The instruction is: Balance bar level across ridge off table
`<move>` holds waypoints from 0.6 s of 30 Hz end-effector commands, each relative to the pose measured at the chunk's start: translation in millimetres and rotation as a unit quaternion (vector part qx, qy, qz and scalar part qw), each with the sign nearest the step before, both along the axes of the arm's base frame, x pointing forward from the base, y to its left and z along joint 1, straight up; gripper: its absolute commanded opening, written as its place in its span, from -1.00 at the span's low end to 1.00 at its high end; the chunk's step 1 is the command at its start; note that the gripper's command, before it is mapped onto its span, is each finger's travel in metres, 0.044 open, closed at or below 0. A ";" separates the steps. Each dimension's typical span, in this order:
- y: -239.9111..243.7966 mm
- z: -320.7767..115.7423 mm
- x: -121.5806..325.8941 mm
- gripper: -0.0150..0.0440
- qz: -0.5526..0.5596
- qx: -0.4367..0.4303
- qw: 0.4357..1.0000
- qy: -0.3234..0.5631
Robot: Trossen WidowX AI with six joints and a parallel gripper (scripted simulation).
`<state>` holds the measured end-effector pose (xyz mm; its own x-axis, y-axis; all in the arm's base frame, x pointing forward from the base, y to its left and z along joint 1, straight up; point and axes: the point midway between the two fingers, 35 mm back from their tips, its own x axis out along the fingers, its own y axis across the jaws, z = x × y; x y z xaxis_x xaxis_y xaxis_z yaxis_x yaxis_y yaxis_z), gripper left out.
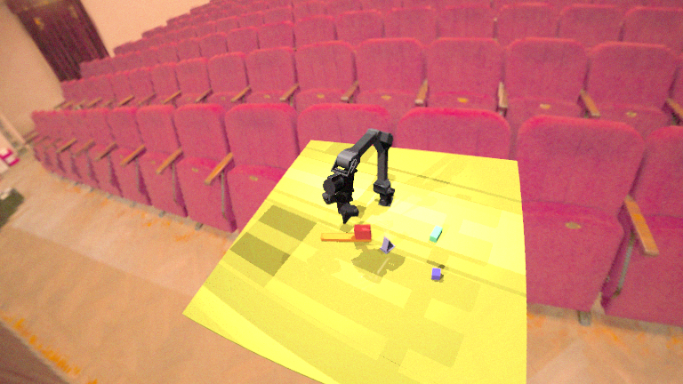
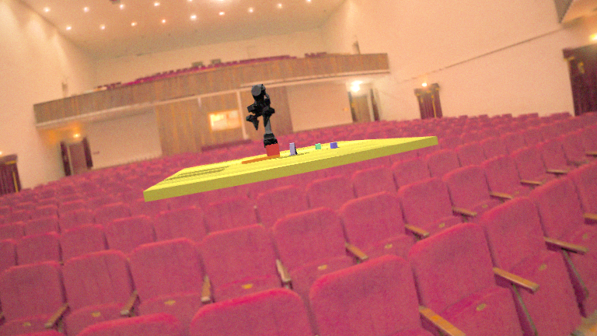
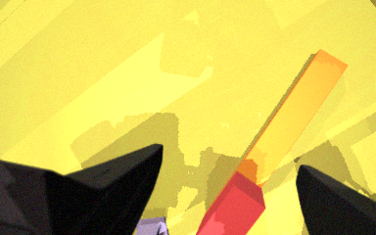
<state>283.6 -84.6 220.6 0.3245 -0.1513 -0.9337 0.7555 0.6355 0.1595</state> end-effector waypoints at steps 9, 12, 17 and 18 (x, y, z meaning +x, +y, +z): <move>-20.2 -34.6 -18.7 0.58 -0.187 0.098 0.971 0.115; -22.2 -38.2 -21.6 0.58 -0.210 0.108 0.963 0.129; -22.3 -39.3 -21.4 0.58 -0.210 0.108 0.963 0.129; -22.5 -41.5 -20.9 0.58 -0.210 0.108 0.963 0.129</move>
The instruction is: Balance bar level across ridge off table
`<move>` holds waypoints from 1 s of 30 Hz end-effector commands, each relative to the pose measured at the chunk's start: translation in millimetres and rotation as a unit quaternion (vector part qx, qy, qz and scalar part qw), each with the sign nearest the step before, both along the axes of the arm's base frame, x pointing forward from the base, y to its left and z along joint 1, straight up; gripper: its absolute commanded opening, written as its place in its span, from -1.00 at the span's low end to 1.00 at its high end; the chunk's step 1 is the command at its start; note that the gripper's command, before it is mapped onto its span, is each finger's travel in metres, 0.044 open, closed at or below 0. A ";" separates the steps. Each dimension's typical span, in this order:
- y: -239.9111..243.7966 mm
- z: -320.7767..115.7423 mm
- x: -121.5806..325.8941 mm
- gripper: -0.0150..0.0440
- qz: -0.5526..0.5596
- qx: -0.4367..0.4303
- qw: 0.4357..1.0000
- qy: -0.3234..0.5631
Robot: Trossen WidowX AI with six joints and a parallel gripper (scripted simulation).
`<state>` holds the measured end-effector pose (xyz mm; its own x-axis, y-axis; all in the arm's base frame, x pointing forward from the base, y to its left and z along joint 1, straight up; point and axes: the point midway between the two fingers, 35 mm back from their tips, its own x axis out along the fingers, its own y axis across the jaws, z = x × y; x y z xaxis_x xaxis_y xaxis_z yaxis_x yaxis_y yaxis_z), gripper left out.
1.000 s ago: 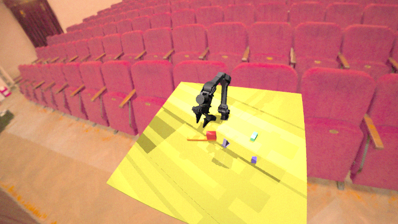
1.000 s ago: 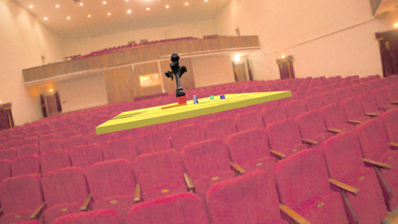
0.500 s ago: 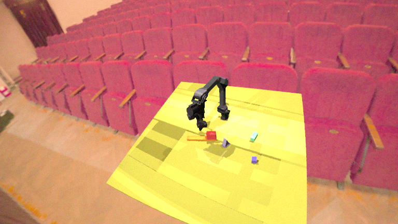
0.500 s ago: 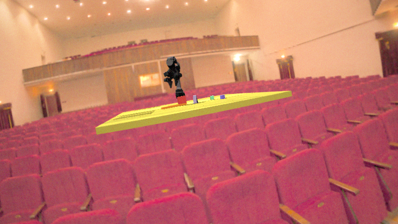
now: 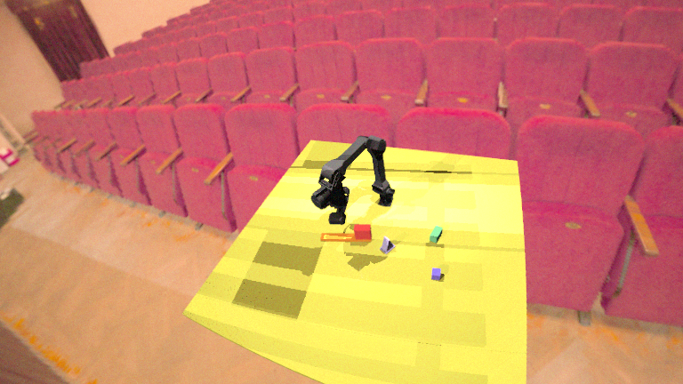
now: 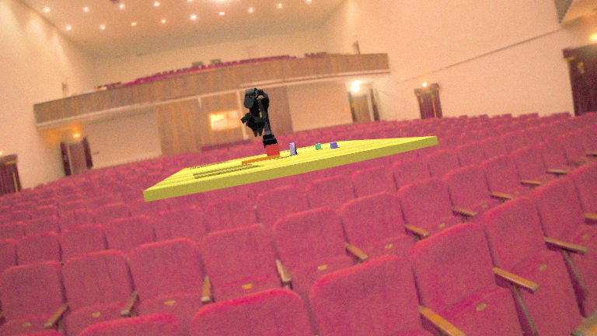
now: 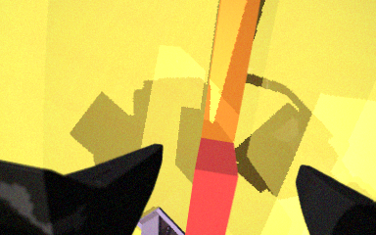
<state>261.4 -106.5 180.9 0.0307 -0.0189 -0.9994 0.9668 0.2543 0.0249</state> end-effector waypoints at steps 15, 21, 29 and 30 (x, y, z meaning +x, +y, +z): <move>-2.2 -96.6 5.2 0.58 -0.008 0.004 1.000 0.000; -1.5 -106.6 3.7 0.58 -0.008 0.004 1.000 0.001; -1.7 -115.2 4.1 0.58 -0.008 0.004 1.000 0.001; -1.8 -116.8 4.2 0.58 -0.008 0.004 1.000 0.001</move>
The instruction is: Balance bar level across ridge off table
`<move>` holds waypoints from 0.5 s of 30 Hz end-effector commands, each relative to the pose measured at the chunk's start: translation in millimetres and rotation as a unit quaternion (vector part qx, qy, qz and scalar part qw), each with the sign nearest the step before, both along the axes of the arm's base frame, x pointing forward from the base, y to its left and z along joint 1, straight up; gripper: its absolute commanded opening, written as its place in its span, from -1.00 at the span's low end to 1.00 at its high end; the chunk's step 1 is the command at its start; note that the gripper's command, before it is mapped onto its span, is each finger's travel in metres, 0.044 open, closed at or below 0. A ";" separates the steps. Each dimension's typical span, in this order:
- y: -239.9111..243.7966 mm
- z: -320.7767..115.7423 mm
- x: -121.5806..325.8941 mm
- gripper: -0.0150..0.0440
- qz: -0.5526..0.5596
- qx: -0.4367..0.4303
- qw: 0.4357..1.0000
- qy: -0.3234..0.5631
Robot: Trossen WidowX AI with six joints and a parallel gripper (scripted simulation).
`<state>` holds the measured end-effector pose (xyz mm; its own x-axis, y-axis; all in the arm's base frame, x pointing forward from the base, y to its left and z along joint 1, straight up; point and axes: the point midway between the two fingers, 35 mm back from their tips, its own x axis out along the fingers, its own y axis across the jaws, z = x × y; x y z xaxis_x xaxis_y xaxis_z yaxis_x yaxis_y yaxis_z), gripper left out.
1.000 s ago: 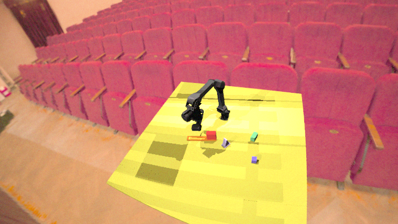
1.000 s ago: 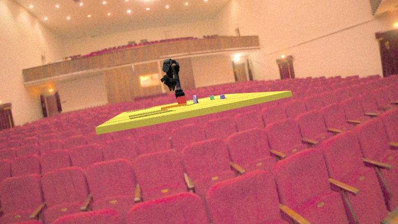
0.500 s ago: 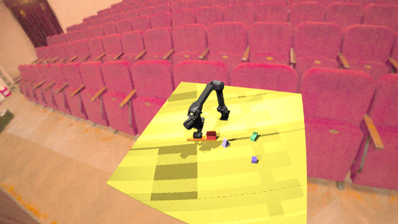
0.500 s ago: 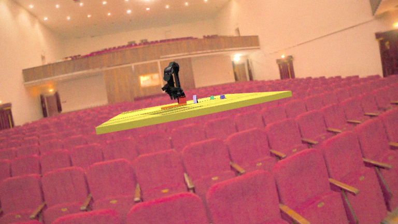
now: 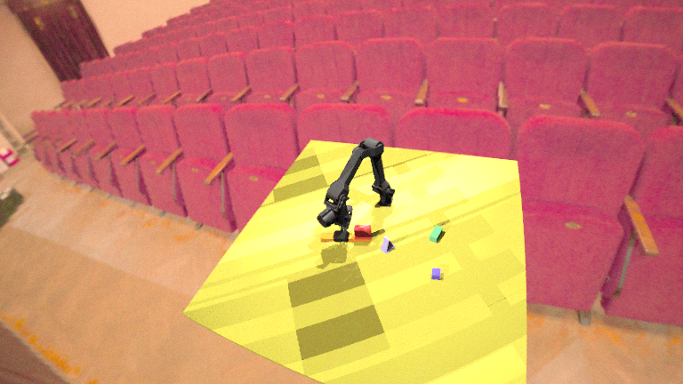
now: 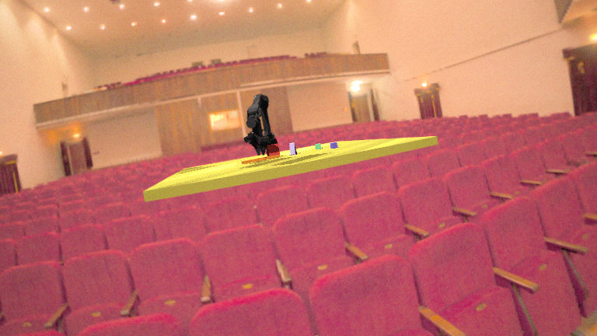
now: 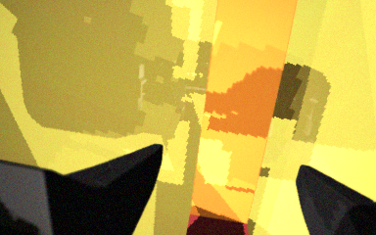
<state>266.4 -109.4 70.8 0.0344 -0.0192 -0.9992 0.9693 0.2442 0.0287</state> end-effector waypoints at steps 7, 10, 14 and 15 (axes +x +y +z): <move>1.0 -18.3 -0.7 0.58 -0.003 0.004 1.000 0.002; 1.1 -22.0 -0.8 0.58 -0.003 0.004 1.000 0.003; 1.1 -22.3 -0.8 0.58 -0.003 0.004 1.000 0.003; 1.1 -22.3 -0.8 0.58 -0.003 0.004 1.000 0.003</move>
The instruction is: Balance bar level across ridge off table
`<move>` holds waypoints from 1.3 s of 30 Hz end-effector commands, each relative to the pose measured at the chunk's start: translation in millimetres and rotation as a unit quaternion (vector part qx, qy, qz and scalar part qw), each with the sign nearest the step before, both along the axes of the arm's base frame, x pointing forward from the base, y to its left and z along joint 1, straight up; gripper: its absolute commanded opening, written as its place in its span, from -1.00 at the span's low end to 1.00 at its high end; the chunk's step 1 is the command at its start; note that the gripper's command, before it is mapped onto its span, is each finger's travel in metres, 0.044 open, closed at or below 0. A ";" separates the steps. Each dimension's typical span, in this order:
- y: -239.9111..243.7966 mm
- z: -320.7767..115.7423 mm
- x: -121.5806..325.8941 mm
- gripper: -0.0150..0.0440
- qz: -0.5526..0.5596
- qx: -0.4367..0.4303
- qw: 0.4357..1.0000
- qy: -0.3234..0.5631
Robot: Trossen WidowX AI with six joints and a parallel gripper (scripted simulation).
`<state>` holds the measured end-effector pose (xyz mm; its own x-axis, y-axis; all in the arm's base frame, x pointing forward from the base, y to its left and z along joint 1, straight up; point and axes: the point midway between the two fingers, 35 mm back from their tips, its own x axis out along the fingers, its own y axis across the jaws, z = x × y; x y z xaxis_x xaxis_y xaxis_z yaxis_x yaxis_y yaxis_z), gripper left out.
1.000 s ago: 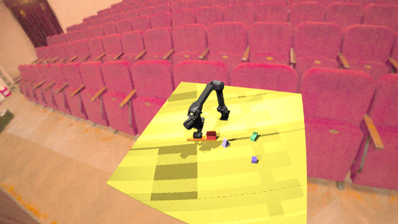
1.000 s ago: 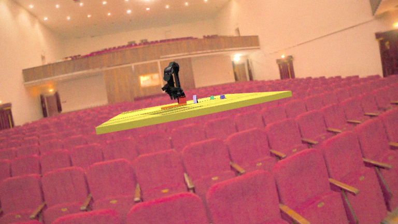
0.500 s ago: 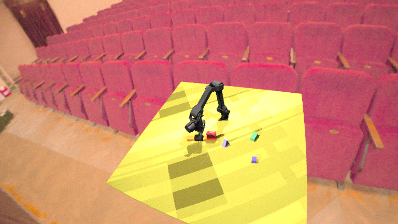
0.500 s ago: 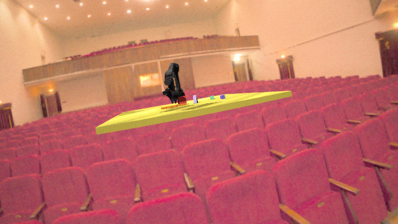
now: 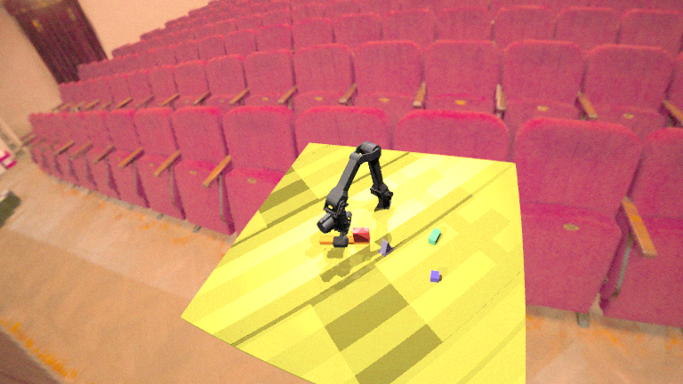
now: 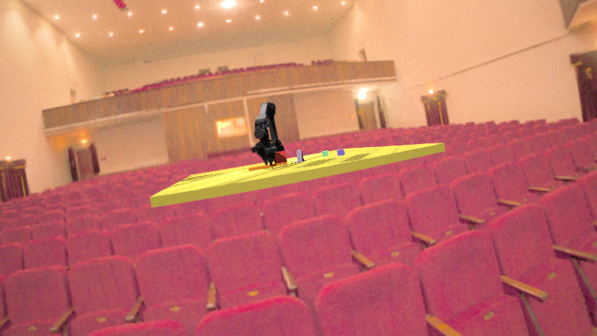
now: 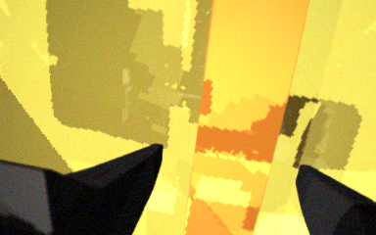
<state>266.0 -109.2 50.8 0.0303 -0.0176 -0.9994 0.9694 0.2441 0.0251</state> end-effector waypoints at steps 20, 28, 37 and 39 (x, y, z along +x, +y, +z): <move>0.3 -1.8 -0.8 -0.05 0.000 0.001 1.000 0.002; -0.1 4.3 0.4 -0.49 0.000 0.001 1.000 0.002; -1.2 26.6 3.4 -0.49 -0.001 0.001 1.000 0.001; -1.3 31.6 3.8 -0.49 -0.001 0.001 1.000 0.001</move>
